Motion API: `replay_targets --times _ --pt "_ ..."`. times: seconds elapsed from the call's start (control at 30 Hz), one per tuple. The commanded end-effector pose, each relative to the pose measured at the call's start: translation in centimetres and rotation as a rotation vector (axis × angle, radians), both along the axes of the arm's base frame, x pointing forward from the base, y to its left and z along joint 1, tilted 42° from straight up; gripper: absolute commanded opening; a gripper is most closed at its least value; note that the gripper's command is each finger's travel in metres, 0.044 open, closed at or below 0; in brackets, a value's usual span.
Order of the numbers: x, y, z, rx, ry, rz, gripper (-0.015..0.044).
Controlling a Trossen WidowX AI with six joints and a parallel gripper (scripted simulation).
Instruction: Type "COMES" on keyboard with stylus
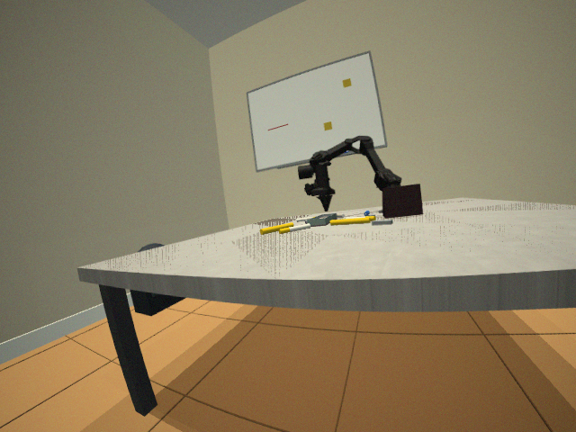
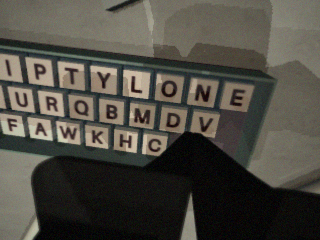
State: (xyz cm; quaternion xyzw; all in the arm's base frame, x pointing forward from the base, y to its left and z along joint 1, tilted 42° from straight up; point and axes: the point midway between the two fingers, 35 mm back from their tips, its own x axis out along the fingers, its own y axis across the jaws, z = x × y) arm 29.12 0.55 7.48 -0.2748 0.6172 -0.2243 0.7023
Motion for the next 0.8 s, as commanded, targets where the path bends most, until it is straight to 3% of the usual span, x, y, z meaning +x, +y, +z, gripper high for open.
replay_targets --times 0.0,0.17,0.53,0.77 --pt "-0.1 -0.2 0.1 -0.006 0.004 0.002 0.0000" --pt "-3.2 1.5 -2.0 -0.004 0.006 0.003 0.0000" --pt "-3.4 1.7 -2.2 -0.004 0.006 0.003 0.0000" --pt "-3.6 7.5 -7.3 0.000 0.006 0.003 0.0000"
